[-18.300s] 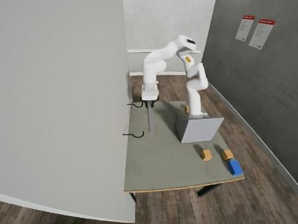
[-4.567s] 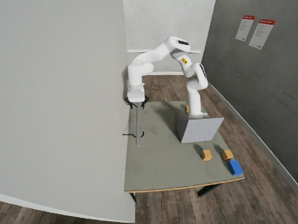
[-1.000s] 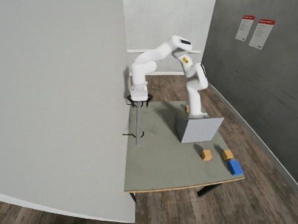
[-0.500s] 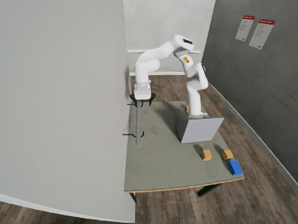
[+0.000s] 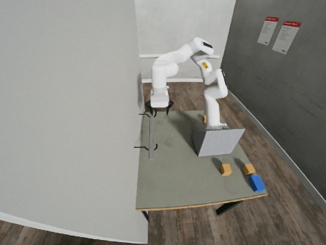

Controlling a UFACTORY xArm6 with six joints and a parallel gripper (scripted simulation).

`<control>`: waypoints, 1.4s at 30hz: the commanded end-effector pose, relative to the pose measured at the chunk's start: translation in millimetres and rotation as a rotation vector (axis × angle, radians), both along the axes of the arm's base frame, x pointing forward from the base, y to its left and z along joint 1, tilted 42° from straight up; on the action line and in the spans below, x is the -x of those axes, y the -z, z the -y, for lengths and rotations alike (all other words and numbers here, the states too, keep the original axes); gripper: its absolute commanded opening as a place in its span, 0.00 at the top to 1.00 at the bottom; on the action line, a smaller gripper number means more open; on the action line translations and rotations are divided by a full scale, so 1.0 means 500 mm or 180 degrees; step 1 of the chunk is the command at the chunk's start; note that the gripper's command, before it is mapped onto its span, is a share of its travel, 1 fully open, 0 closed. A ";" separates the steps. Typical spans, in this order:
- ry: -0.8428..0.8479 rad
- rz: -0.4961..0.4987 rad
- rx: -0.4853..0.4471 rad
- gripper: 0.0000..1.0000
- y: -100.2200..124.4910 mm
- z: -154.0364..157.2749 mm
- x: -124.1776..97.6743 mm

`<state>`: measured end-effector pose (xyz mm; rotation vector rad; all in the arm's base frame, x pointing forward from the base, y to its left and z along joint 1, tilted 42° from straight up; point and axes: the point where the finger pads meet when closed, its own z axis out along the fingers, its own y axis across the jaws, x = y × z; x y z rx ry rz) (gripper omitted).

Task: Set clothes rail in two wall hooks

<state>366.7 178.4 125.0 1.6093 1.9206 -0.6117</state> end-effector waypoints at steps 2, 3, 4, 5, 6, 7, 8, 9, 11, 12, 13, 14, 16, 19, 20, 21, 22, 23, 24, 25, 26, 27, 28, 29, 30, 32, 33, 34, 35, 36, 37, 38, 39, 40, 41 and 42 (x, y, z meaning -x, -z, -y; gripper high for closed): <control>-0.0004 0.0008 -0.0009 0.00 -0.008 -0.005 0.018; -0.0004 0.0008 -0.0009 0.00 -0.009 -0.005 0.021; -0.0004 0.0008 -0.0009 0.00 -0.010 -0.006 0.024; -0.0004 0.0008 -0.0009 0.00 -0.012 -0.006 0.027; -0.0004 0.0008 -0.0009 0.00 -0.012 -0.006 0.027; -0.0004 0.0008 -0.0009 0.00 -0.012 -0.006 0.027; -0.0004 0.0008 -0.0009 0.00 -0.013 -0.007 0.030; -0.0004 0.0008 -0.0009 0.00 -0.014 -0.007 0.033; -0.0004 0.0008 -0.0009 0.00 -0.016 -0.008 0.040; -0.0004 0.0008 -0.0009 0.00 -0.017 -0.008 0.043; -0.0004 0.0008 -0.0009 0.00 -0.018 -0.009 0.046; -0.0004 0.0008 -0.0009 0.00 -0.019 -0.009 0.049; -0.0004 0.0008 -0.0009 0.00 -0.021 -0.010 0.055; -0.0004 0.0008 -0.0009 0.00 -0.024 -0.011 0.065; -0.0004 0.0008 -0.0009 0.00 -0.025 -0.012 0.068; -0.0004 0.0008 -0.0009 0.00 -0.026 -0.012 0.071; -0.0004 0.0008 -0.0009 0.00 -0.027 -0.012 0.074; -0.0004 0.0008 -0.0009 0.00 -0.027 -0.012 0.074; -0.0004 0.0008 -0.0009 0.00 -0.027 -0.012 0.074; -0.0004 0.0008 -0.0009 0.00 -0.028 -0.013 0.077; -0.0004 0.0008 -0.0009 0.00 -0.029 -0.013 0.081; -0.0004 0.0008 -0.0009 0.00 -0.030 -0.014 0.084; -0.0004 0.0008 -0.0009 0.00 -0.031 -0.014 0.087; -0.0004 0.0008 -0.0009 0.00 -0.032 -0.014 0.090; -0.0004 0.0007 -0.0009 0.00 -0.033 -0.015 0.093; -0.0004 0.0007 -0.0009 0.00 -0.035 -0.016 0.099; -0.0004 0.0007 -0.0009 0.00 -0.036 -0.016 0.103; -0.0004 0.0007 -0.0009 0.00 -0.038 -0.017 0.106; -0.0004 0.0007 -0.0009 0.00 -0.039 -0.017 0.109; -0.0004 0.0007 -0.0009 0.00 -0.040 -0.017 0.112; -0.0004 0.0007 -0.0009 0.00 -0.041 -0.018 0.115; -0.0004 0.0007 -0.0009 0.00 -0.042 -0.018 0.118; -0.0004 0.0007 -0.0009 0.00 -0.043 -0.019 0.121; -0.0004 0.0007 -0.0009 0.00 -0.043 -0.019 0.121; -0.0004 0.0007 -0.0009 0.00 -0.043 -0.019 0.121; -0.0004 0.0007 -0.0009 0.00 -0.044 -0.019 0.125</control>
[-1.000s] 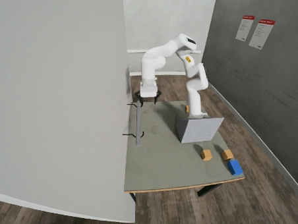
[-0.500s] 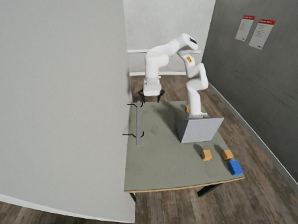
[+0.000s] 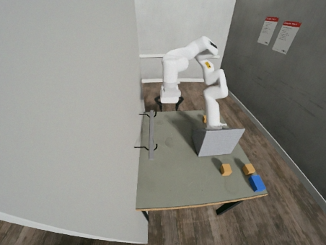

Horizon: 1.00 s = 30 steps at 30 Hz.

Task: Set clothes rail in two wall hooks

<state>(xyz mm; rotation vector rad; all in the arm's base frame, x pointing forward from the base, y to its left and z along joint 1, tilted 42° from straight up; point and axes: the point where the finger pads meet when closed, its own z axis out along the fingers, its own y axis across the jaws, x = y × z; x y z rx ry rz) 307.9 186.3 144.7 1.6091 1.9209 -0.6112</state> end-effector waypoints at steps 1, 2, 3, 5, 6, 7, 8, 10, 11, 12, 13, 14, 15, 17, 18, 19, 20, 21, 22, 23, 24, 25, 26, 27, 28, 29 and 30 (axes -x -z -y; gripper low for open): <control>-0.0002 0.0007 -0.0009 0.00 -0.005 -0.004 0.010; -0.0002 0.0007 -0.0009 0.00 -0.007 -0.004 0.013; -0.0002 0.0007 -0.0009 0.00 -0.008 -0.005 0.017; -0.0002 0.0007 -0.0009 0.00 -0.010 -0.005 0.023; -0.0002 0.0006 -0.0009 0.00 -0.011 -0.006 0.026; -0.0002 0.0006 -0.0009 0.00 -0.012 -0.006 0.029; -0.0002 0.0006 -0.0009 0.00 -0.013 -0.007 0.032; -0.0002 0.0006 -0.0009 0.00 -0.015 -0.007 0.039; -0.0002 0.0006 -0.0009 0.00 -0.016 -0.008 0.042; -0.0002 0.0006 -0.0009 0.00 -0.017 -0.008 0.045; -0.0002 0.0006 -0.0009 0.00 -0.018 -0.009 0.048; -0.0002 0.0006 -0.0009 0.00 -0.019 -0.009 0.051; -0.0002 0.0006 -0.0009 0.00 -0.019 -0.009 0.051; -0.0002 0.0006 -0.0009 0.00 -0.020 -0.009 0.054; -0.0002 0.0006 -0.0009 0.00 -0.021 -0.010 0.057; -0.0002 0.0006 -0.0009 0.00 -0.022 -0.010 0.061; -0.0002 0.0006 -0.0009 0.00 -0.023 -0.011 0.064; -0.0002 0.0006 -0.0009 0.00 -0.024 -0.011 0.067; -0.0002 0.0006 -0.0009 0.00 -0.025 -0.012 0.070; -0.0002 0.0006 -0.0009 0.00 -0.026 -0.012 0.073; -0.0002 0.0006 -0.0009 0.00 -0.027 -0.012 0.076; -0.0002 0.0006 -0.0009 0.00 -0.028 -0.013 0.079; -0.0002 0.0006 -0.0009 0.00 -0.029 -0.013 0.083; -0.0002 0.0006 -0.0009 0.00 -0.030 -0.014 0.086; -0.0002 0.0006 -0.0009 0.00 -0.032 -0.014 0.089; -0.0002 0.0006 -0.0009 0.00 -0.033 -0.014 0.092; -0.0002 0.0006 -0.0009 0.00 -0.034 -0.015 0.095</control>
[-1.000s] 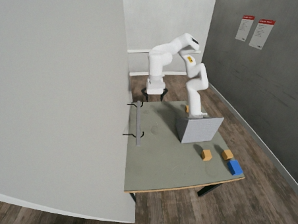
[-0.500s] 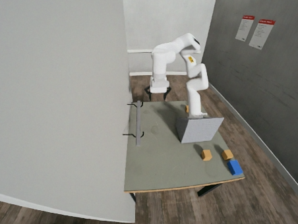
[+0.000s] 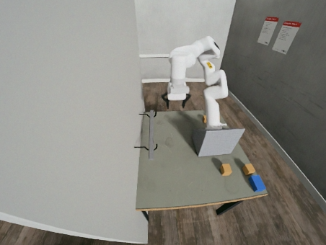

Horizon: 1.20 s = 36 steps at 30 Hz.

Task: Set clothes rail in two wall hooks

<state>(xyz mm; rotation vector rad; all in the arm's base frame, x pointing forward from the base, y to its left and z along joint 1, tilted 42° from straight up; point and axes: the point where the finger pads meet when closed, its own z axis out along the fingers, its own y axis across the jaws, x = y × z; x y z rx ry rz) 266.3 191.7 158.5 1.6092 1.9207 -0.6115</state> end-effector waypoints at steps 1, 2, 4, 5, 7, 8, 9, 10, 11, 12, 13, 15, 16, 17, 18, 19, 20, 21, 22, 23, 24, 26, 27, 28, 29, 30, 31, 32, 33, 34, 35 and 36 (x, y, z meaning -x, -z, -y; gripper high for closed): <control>-0.0003 0.0006 -0.0010 0.00 -0.007 -0.004 0.015; -0.0003 0.0006 -0.0010 0.00 -0.007 -0.004 0.015; -0.0003 0.0006 -0.0010 0.00 -0.008 -0.005 0.018; -0.0003 0.0006 -0.0010 0.00 -0.009 -0.005 0.021; -0.0003 0.0006 -0.0010 0.00 -0.011 -0.006 0.028; -0.0003 0.0006 -0.0010 0.00 -0.012 -0.007 0.031; -0.0003 0.0006 -0.0010 0.00 -0.013 -0.007 0.034; -0.0003 0.0006 -0.0010 0.00 -0.014 -0.007 0.037; -0.0003 0.0006 -0.0010 0.00 -0.015 -0.008 0.040; -0.0003 0.0006 -0.0010 0.00 -0.016 -0.008 0.043; -0.0003 0.0006 -0.0010 0.00 -0.017 -0.009 0.047; -0.0003 0.0006 -0.0010 0.00 -0.020 -0.009 0.053; -0.0003 0.0006 -0.0010 0.00 -0.021 -0.010 0.056; -0.0003 0.0005 -0.0010 0.00 -0.022 -0.010 0.059; -0.0002 0.0005 -0.0010 0.00 -0.023 -0.011 0.062; -0.0002 0.0005 -0.0010 0.00 -0.023 -0.011 0.062; -0.0002 0.0005 -0.0010 0.00 -0.023 -0.011 0.062; -0.0002 0.0005 -0.0010 0.00 -0.024 -0.011 0.065; -0.0002 0.0005 -0.0010 0.00 -0.025 -0.011 0.069; -0.0002 0.0005 -0.0010 0.00 -0.026 -0.012 0.072; -0.0002 0.0005 -0.0010 0.00 -0.027 -0.012 0.075; -0.0002 0.0005 -0.0010 0.00 -0.029 -0.013 0.081; -0.0002 0.0005 -0.0010 0.00 -0.030 -0.013 0.084; -0.0002 0.0005 -0.0010 0.00 -0.031 -0.014 0.087; -0.0002 0.0005 -0.0010 0.00 -0.032 -0.014 0.091; -0.0002 0.0005 -0.0010 0.00 -0.033 -0.015 0.094; -0.0002 0.0005 -0.0010 0.00 -0.034 -0.015 0.097; -0.0002 0.0005 -0.0010 0.00 -0.035 -0.016 0.100; -0.0002 0.0005 -0.0010 0.00 -0.036 -0.016 0.103; -0.0002 0.0005 -0.0010 0.00 -0.037 -0.016 0.106; -0.0002 0.0005 -0.0010 0.00 -0.038 -0.017 0.109; -0.0002 0.0005 -0.0010 0.00 -0.038 -0.017 0.109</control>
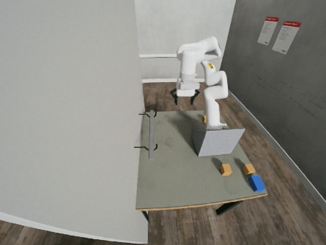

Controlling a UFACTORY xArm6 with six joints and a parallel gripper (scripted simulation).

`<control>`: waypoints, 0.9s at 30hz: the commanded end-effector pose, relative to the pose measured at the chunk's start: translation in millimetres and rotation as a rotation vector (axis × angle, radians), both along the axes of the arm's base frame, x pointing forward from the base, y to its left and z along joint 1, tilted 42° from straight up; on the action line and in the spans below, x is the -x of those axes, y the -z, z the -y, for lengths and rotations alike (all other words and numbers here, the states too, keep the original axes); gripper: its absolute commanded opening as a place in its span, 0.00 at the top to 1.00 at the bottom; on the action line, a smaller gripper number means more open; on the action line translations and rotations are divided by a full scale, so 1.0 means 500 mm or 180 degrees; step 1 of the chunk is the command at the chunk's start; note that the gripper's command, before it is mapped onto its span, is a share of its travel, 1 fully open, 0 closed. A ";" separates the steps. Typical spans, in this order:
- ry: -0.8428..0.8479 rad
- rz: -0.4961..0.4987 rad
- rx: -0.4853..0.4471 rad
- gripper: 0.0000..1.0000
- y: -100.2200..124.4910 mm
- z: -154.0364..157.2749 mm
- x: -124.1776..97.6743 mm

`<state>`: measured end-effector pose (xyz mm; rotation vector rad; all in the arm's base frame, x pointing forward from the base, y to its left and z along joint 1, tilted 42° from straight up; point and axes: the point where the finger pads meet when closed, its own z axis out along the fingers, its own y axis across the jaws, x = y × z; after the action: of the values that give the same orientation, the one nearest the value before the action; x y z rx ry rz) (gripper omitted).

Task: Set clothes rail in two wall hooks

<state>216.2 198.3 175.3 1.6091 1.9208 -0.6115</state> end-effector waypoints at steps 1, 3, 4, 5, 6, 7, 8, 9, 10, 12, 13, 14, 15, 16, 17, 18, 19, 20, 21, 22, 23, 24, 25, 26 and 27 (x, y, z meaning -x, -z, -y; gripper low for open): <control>-0.0002 0.0005 -0.0010 0.00 -0.005 -0.004 0.009; -0.0002 0.0005 -0.0010 0.00 -0.007 -0.004 0.015; -0.0002 0.0005 -0.0010 0.00 -0.008 -0.005 0.019; -0.0002 0.0005 -0.0010 0.00 -0.009 -0.005 0.022; -0.0002 0.0005 -0.0010 0.00 -0.010 -0.006 0.025; -0.0002 0.0005 -0.0010 0.00 -0.011 -0.006 0.028; -0.0002 0.0005 -0.0010 0.00 -0.012 -0.006 0.031; -0.0002 0.0005 -0.0010 0.00 -0.013 -0.007 0.034; -0.0002 0.0005 -0.0010 0.00 -0.014 -0.007 0.037; -0.0002 0.0004 -0.0010 0.00 -0.016 -0.008 0.044; -0.0002 0.0004 -0.0010 0.00 -0.017 -0.008 0.047; -0.0002 0.0004 -0.0010 0.00 -0.018 -0.009 0.050; -0.0002 0.0004 -0.0010 0.00 -0.019 -0.009 0.053; -0.0002 0.0004 -0.0010 0.00 -0.020 -0.010 0.056; -0.0002 0.0004 -0.0010 0.00 -0.020 -0.010 0.056; -0.0002 0.0004 -0.0010 0.00 -0.020 -0.010 0.056; -0.0002 0.0004 -0.0010 0.00 -0.021 -0.010 0.059; -0.0002 0.0004 -0.0010 0.00 -0.022 -0.011 0.063; -0.0002 0.0004 -0.0010 0.00 -0.024 -0.011 0.066; -0.0002 0.0004 -0.0010 0.00 -0.025 -0.011 0.069; -0.0002 0.0004 -0.0010 0.00 -0.026 -0.012 0.072; -0.0002 0.0004 -0.0010 0.00 -0.027 -0.012 0.075; -0.0002 0.0004 -0.0010 0.00 -0.028 -0.013 0.078; -0.0002 0.0004 -0.0010 0.00 -0.029 -0.013 0.081; -0.0002 0.0004 -0.0010 0.00 -0.030 -0.013 0.085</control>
<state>179.9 203.0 187.4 1.6092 1.9208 -0.6115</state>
